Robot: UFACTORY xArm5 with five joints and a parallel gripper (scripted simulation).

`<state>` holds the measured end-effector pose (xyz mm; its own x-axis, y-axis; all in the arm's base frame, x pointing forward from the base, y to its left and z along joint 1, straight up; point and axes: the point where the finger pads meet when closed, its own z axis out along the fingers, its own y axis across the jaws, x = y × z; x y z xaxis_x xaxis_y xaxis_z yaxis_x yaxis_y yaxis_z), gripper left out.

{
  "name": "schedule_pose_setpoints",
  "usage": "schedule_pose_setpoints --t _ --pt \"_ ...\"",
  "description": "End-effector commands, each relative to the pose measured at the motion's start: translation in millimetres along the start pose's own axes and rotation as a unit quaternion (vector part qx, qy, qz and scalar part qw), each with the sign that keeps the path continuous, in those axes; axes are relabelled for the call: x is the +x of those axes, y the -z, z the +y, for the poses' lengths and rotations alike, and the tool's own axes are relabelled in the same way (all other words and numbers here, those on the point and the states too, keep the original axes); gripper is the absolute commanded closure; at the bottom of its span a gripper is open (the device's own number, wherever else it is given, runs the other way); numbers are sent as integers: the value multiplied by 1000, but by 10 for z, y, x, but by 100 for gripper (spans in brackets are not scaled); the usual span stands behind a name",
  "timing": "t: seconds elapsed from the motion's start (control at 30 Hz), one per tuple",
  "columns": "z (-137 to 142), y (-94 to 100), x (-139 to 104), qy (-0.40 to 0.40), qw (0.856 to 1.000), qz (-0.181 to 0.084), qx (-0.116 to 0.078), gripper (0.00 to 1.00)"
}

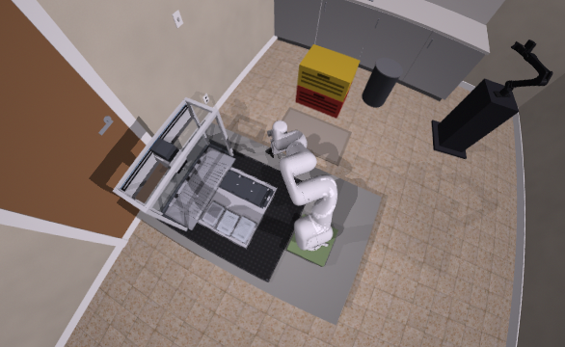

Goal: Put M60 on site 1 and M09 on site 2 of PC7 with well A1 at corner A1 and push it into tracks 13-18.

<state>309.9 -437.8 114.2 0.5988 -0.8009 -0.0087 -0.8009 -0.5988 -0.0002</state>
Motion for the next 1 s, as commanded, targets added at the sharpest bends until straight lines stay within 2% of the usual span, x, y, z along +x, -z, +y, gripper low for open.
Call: schedule_pose_setpoints --t 0.0,0.1,0.27,0.37,0.6,0.67,0.77,0.97 --pt "-167 77 -26 30 1000 2 0 0" --pt "-213 93 -37 30 1000 2 0 0" --pt "-444 173 -90 30 1000 2 0 0" --pt "-579 220 -137 73 997 3 0 0" --pt "-894 329 -246 73 997 3 -1 0" --pt "-894 329 -246 73 997 3 -1 0" --pt "-1024 374 -307 116 993 3 -1 0" --pt "-1283 465 -429 116 993 3 -1 0"
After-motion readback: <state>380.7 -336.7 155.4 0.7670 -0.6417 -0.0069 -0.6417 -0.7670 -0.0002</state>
